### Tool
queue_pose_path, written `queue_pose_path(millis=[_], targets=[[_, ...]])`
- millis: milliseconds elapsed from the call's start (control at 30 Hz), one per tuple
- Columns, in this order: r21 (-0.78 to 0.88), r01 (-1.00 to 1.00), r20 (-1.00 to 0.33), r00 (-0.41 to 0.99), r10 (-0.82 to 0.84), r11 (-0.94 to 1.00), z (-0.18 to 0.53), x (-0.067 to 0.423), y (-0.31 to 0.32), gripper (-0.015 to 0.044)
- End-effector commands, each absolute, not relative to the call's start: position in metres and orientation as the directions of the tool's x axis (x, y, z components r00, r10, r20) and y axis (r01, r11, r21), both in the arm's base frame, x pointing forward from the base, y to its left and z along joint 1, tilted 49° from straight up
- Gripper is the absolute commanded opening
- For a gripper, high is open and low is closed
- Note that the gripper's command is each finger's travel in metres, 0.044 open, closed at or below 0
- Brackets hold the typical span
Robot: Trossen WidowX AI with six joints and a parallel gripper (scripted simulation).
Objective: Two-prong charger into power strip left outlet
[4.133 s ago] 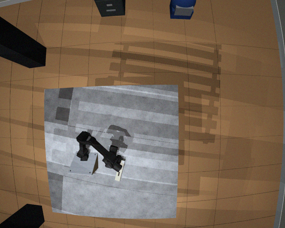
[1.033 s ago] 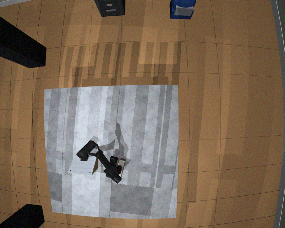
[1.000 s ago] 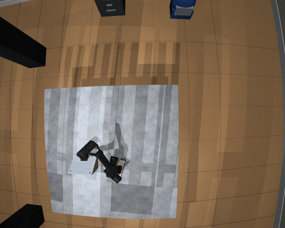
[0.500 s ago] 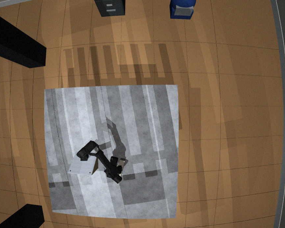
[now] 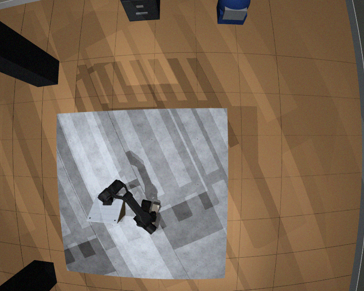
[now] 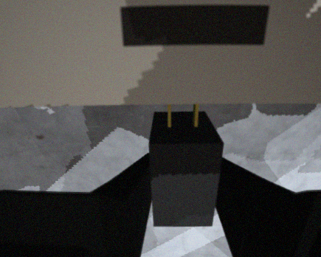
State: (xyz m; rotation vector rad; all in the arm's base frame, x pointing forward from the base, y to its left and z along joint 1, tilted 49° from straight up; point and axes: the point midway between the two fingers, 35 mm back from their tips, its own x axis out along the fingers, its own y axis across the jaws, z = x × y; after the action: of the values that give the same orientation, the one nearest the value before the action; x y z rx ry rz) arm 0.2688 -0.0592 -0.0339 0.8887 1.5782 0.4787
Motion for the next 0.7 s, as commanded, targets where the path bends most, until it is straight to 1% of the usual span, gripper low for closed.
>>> queue_pose_path(millis=[0, 667], targets=[[0.733, 0.280, -0.645, -0.003, 0.764, 0.620, -0.0333, 0.2698, -0.0594, 0.0000], [0.733, 0.280, -0.645, -0.003, 0.764, 0.620, -0.0340, 0.2729, -0.0601, 0.0000]])
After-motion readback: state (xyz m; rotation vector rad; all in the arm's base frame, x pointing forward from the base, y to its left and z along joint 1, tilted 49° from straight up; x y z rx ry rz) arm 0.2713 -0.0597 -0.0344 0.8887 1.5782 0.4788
